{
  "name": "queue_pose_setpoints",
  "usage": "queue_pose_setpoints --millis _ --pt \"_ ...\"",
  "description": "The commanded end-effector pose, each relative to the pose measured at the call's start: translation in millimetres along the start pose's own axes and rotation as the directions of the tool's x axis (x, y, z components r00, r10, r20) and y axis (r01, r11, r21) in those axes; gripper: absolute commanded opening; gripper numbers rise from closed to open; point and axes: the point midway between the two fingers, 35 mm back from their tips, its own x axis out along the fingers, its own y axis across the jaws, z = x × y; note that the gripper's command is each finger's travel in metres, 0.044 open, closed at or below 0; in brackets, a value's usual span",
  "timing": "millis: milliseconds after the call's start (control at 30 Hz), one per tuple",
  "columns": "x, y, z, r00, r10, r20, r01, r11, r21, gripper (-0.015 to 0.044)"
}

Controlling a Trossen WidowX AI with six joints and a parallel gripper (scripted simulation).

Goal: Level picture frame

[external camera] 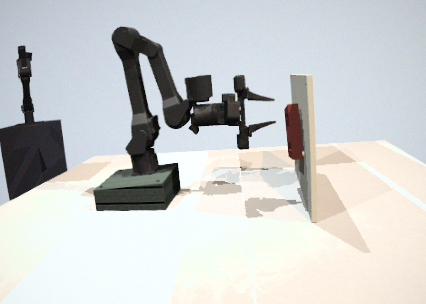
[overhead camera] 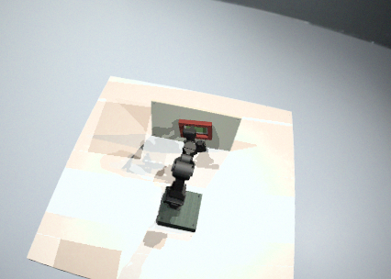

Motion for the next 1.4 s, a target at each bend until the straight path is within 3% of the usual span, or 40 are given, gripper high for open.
queue_pose_setpoints --millis 0,1367 --pt "1 -2 0 1.0 0.001 0.006 -0.001 1.0 0.005 0.026" --pt "41 -1 1 1.0 0.005 0.007 -0.005 1.0 0.005 0.026"
